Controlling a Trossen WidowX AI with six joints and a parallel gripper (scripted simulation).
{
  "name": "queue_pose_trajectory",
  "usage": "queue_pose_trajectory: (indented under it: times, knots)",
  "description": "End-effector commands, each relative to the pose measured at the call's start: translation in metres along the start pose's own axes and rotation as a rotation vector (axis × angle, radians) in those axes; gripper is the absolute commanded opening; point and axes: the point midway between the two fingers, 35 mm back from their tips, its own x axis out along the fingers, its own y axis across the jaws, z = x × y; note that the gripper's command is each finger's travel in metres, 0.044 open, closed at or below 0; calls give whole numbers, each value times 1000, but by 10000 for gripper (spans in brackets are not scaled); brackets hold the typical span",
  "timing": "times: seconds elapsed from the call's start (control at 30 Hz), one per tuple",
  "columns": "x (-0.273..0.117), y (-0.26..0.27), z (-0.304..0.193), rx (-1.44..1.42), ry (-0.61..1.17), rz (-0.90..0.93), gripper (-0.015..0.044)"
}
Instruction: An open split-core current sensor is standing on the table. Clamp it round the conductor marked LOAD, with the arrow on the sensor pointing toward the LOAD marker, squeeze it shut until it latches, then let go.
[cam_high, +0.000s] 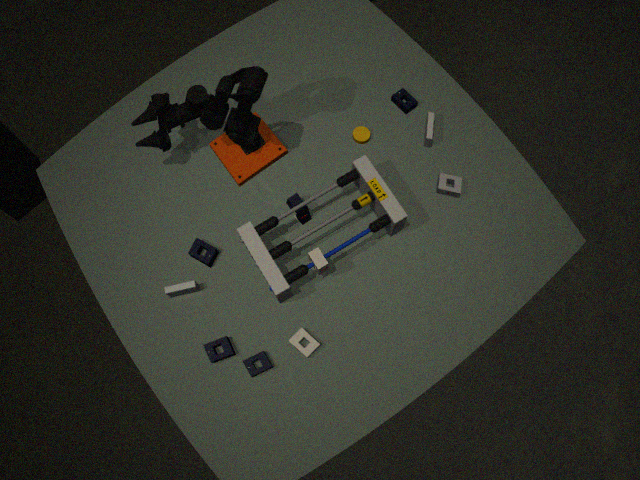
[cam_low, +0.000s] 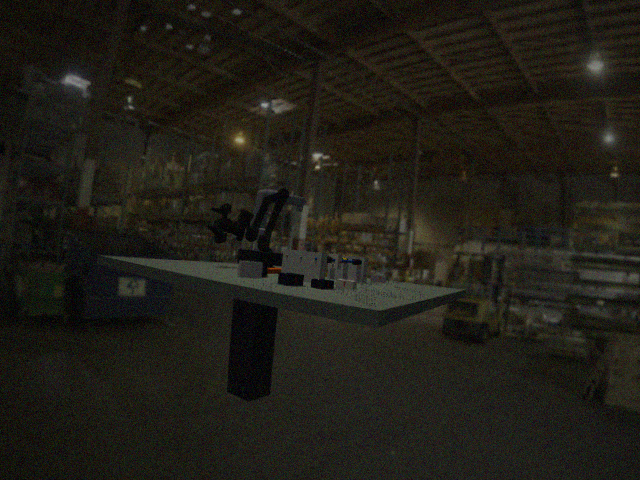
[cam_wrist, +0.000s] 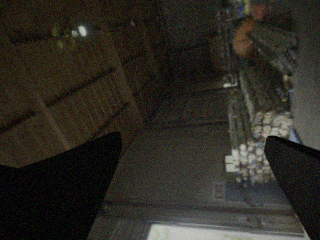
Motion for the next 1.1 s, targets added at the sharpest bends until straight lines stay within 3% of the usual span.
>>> queue_pose_trajectory:
  times: [0.0, 0.23, 0.6, 0.83, 1.07]
  knots:
    - [1, 0, -1, -3, 2, 0, 426]
    - [27, -5, -38, -150, 123, -12, 440]
    - [57, -14, -171, -418, 487, 9, 440]
    - [36, -10, -265, -573, 740, 91, 440]
    - [-15, 5, -349, -726, 977, 233, 440]
